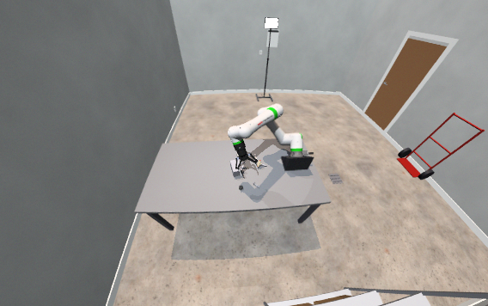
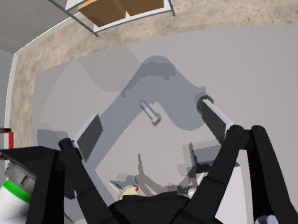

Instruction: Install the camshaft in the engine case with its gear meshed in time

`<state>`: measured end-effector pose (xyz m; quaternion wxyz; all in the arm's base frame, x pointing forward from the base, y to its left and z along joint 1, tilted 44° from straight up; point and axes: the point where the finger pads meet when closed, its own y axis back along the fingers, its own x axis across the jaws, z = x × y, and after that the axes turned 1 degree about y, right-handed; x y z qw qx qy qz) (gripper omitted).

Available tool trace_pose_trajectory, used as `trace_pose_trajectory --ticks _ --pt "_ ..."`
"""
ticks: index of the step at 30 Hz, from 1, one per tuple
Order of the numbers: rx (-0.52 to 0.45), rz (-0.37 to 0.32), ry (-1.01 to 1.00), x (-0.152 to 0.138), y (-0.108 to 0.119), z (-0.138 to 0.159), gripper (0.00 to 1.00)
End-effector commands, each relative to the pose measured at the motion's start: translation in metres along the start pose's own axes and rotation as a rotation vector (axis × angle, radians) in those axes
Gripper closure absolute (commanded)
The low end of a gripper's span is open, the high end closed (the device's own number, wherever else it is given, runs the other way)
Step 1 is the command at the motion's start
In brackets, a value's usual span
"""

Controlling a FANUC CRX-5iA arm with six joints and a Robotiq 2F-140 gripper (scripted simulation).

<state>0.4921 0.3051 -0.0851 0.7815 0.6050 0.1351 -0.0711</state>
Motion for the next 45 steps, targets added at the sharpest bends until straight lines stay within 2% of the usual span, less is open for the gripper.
trace_pose_trajectory --ticks 1,6,7,8,10,13,14,15,17,20,22,23,27,29,31,32,34,37,39,42,44,45 --pt "-0.008 0.03 0.0 -0.009 0.015 0.008 0.0" --pt "-0.032 0.128 -0.004 -0.044 0.058 0.04 0.0" --pt "-0.032 0.128 -0.004 -0.044 0.058 0.04 0.0" --pt "-0.037 0.156 -0.004 -0.054 0.068 0.05 0.0" --pt "-0.037 0.156 -0.004 -0.054 0.068 0.05 0.0" --pt "-0.046 0.217 -0.003 -0.076 0.087 0.073 0.0" --pt "-0.046 0.217 -0.003 -0.076 0.087 0.073 0.0" --pt "-0.05 0.251 -0.001 -0.088 0.095 0.085 0.0" --pt "-0.05 0.251 -0.001 -0.088 0.095 0.085 0.0" --pt "-0.055 0.32 0.003 -0.112 0.108 0.112 0.0" --pt "-0.055 0.32 0.003 -0.112 0.108 0.112 0.0" --pt "-0.056 0.356 0.006 -0.123 0.112 0.125 0.0" --pt "-0.056 0.356 0.006 -0.123 0.112 0.125 0.0" --pt "-0.055 0.426 0.013 -0.145 0.116 0.152 0.0" --pt "-0.055 0.426 0.013 -0.145 0.116 0.152 0.0" --pt "-0.053 0.46 0.017 -0.154 0.115 0.164 0.0" --pt "-0.053 0.46 0.017 -0.154 0.115 0.164 0.0" --pt "-0.047 0.524 0.027 -0.17 0.111 0.187 0.0" --pt "-0.047 0.524 0.027 -0.17 0.111 0.187 0.0" --pt "-0.039 0.58 0.038 -0.182 0.104 0.205 0.0" --pt "-0.039 0.58 0.038 -0.182 0.104 0.205 0.0" --pt "-0.035 0.604 0.043 -0.186 0.099 0.213 0.0"
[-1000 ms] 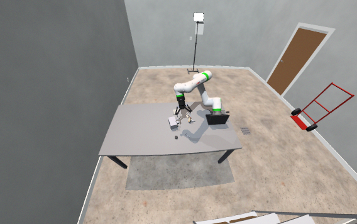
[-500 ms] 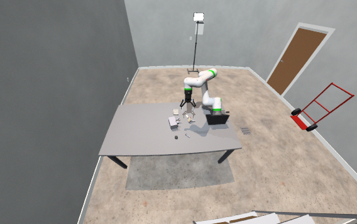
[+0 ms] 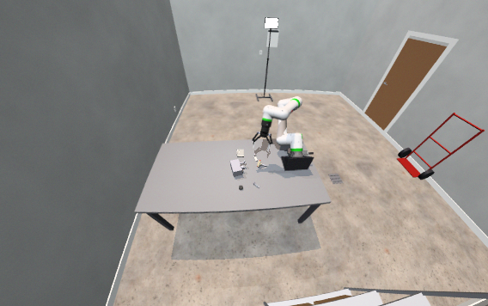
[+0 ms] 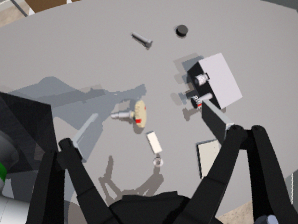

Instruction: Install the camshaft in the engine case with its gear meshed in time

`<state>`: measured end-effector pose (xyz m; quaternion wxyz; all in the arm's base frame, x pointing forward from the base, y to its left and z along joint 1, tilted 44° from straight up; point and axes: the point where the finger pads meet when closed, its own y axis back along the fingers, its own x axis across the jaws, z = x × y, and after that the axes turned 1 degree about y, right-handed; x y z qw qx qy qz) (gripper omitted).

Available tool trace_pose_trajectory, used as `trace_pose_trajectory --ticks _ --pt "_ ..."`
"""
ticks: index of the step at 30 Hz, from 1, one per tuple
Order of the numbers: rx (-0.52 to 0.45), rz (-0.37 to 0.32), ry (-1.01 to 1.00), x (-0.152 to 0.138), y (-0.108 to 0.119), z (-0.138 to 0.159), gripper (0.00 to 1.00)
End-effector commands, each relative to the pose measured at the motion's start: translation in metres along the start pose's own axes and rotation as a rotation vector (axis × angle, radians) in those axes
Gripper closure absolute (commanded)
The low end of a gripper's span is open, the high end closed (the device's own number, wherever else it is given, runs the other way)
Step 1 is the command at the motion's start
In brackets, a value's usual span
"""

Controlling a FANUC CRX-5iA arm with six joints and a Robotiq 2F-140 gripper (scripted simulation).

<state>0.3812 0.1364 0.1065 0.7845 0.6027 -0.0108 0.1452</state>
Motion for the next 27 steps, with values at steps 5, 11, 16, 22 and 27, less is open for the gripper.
trace_pose_trajectory --ticks 5,11,16,22,27 --pt "0.025 0.142 0.014 -0.031 -0.005 0.034 0.0" --pt "0.037 0.184 0.02 -0.041 -0.013 0.044 0.0" --pt "0.038 0.187 0.021 -0.042 -0.014 0.044 0.0" --pt "0.038 0.187 0.021 -0.042 -0.015 0.045 0.0" --pt "0.038 0.187 0.021 -0.043 -0.022 0.049 0.0"
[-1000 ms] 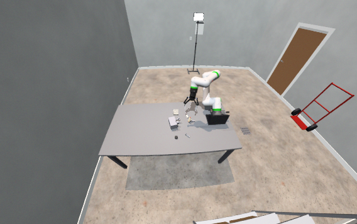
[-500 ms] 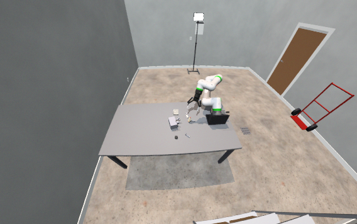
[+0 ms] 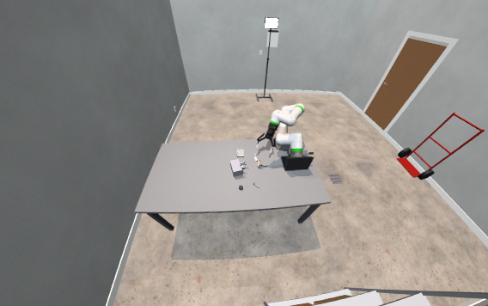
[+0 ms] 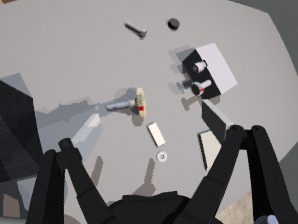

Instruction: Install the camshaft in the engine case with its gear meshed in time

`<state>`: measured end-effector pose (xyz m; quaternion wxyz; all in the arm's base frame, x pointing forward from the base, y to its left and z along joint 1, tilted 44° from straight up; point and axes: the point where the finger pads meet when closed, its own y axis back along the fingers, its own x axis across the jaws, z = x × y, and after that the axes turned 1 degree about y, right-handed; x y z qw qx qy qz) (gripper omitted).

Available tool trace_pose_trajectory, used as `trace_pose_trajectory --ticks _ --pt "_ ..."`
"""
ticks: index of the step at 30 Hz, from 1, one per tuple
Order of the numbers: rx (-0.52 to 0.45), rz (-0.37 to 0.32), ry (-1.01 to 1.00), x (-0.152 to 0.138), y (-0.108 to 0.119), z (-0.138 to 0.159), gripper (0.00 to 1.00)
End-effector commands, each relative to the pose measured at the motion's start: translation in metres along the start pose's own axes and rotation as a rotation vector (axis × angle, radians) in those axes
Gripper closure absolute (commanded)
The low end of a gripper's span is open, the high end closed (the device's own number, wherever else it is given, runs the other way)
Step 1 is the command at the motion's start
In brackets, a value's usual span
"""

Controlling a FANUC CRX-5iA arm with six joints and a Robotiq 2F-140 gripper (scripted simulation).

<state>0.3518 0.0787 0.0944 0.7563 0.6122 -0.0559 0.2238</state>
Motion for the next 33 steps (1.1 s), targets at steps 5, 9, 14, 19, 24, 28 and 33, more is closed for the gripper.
trace_pose_trajectory --ticks 5,9,14,19,24,28,33 --pt "0.0 0.001 0.0 -0.006 -0.015 0.009 0.0" --pt "0.0 0.001 0.0 -0.01 -0.024 0.015 0.0" --pt "0.0 0.001 0.0 -0.018 -0.04 0.025 0.0" --pt "0.0 0.001 0.0 -0.023 -0.052 0.032 0.0" --pt "0.0 0.001 0.0 -0.025 -0.057 0.035 0.0" --pt "0.0 0.001 0.0 -0.026 -0.059 0.036 0.0" --pt "0.0 0.001 0.0 -0.026 -0.06 0.037 0.71"
